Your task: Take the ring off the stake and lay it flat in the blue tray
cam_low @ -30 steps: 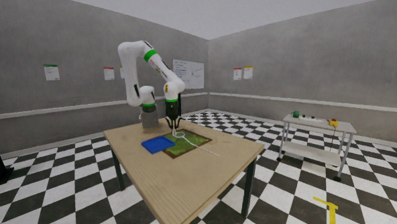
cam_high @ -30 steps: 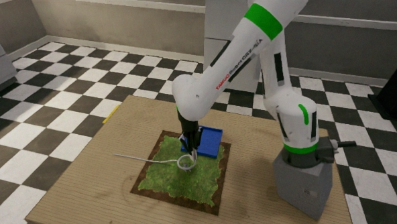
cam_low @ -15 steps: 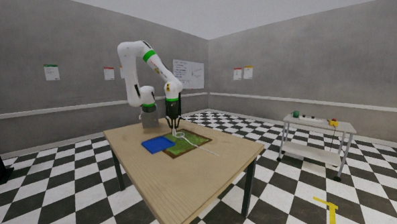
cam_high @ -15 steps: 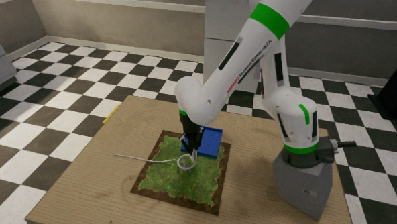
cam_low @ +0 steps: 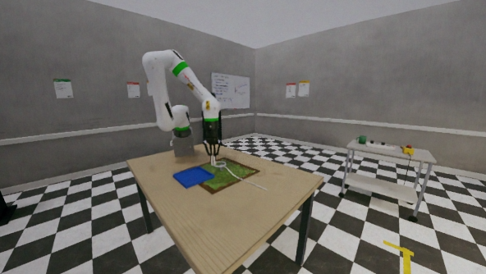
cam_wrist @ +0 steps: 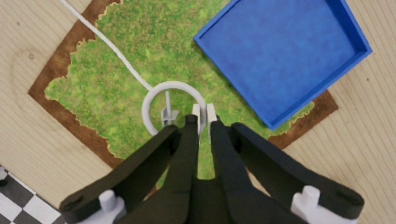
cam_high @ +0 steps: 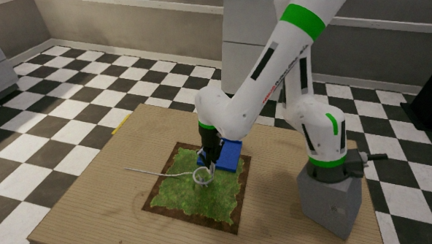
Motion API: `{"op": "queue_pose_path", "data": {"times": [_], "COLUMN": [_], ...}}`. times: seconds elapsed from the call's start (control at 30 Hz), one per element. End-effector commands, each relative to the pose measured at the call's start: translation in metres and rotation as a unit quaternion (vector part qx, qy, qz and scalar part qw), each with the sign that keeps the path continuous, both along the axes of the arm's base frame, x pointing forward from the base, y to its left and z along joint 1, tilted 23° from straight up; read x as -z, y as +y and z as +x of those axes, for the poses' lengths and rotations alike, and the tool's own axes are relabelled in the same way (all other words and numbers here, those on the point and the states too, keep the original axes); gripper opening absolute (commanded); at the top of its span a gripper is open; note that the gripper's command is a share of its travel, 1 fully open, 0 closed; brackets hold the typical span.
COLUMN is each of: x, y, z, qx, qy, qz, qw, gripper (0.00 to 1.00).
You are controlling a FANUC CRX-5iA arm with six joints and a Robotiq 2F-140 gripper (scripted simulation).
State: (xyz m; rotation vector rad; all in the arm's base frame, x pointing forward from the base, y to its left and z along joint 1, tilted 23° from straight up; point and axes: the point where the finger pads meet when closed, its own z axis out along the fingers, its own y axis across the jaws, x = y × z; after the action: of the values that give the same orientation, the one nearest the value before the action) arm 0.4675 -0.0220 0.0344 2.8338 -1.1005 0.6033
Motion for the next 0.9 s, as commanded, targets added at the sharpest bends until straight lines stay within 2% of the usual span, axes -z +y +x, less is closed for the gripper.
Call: {"op": "queue_pose_path", "data": {"times": [0.0,0.6,0.87], "x": [-0.001,-0.013,-0.014], "y": [0.0,0.002,-0.015], "z": [0.0,-0.004,-0.009], "qx": [0.0,0.0,0.0], "qy": [-0.001,0.0,0.0], "qz": [0.0,0.0,0.0], "qw": [1.0,1.0,1.0], "gripper": [0.1,0.1,0.1]}}
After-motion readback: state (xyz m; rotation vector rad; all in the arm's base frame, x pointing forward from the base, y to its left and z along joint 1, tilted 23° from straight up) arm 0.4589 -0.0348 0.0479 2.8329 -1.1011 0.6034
